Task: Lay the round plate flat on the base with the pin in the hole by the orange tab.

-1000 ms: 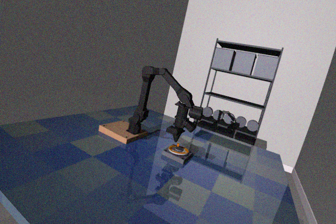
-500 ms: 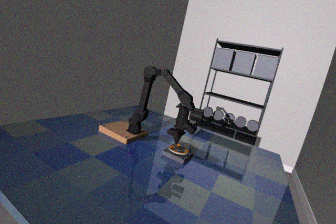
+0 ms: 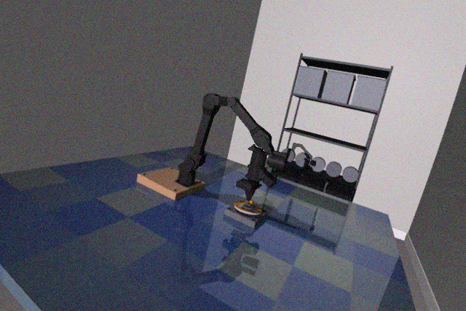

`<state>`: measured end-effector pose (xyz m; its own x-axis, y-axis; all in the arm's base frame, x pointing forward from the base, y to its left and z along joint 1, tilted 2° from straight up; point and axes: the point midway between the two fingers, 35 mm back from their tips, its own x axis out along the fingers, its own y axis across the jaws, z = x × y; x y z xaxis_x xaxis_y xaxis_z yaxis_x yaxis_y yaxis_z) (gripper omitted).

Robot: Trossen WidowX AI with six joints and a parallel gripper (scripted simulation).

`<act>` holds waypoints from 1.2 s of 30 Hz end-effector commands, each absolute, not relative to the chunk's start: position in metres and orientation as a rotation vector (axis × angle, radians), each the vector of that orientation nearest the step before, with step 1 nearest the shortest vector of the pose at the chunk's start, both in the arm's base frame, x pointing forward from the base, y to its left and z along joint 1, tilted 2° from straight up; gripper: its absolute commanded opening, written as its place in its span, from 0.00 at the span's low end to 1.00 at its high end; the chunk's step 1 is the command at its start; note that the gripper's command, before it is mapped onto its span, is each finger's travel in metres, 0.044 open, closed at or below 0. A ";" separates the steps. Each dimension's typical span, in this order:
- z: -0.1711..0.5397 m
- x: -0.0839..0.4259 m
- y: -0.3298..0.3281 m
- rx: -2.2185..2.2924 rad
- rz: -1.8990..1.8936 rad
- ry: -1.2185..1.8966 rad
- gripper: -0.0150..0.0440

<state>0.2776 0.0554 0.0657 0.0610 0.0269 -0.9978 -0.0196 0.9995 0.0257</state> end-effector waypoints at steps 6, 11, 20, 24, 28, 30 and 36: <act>0.066 0.288 0.059 0.008 0.034 1.506 0.25; 0.067 0.293 0.060 0.008 0.034 1.506 0.25; 0.067 0.300 0.060 0.008 0.034 1.505 0.25; 0.068 0.302 0.060 0.008 0.034 1.505 0.25; 0.068 0.305 0.059 0.008 0.034 1.504 0.25; 0.068 0.308 0.059 0.008 0.034 1.504 0.25; 0.069 0.315 0.056 0.008 0.034 1.503 0.25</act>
<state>0.3095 0.0595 0.0692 0.0650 0.0317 -0.9974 -0.0191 0.9994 0.0305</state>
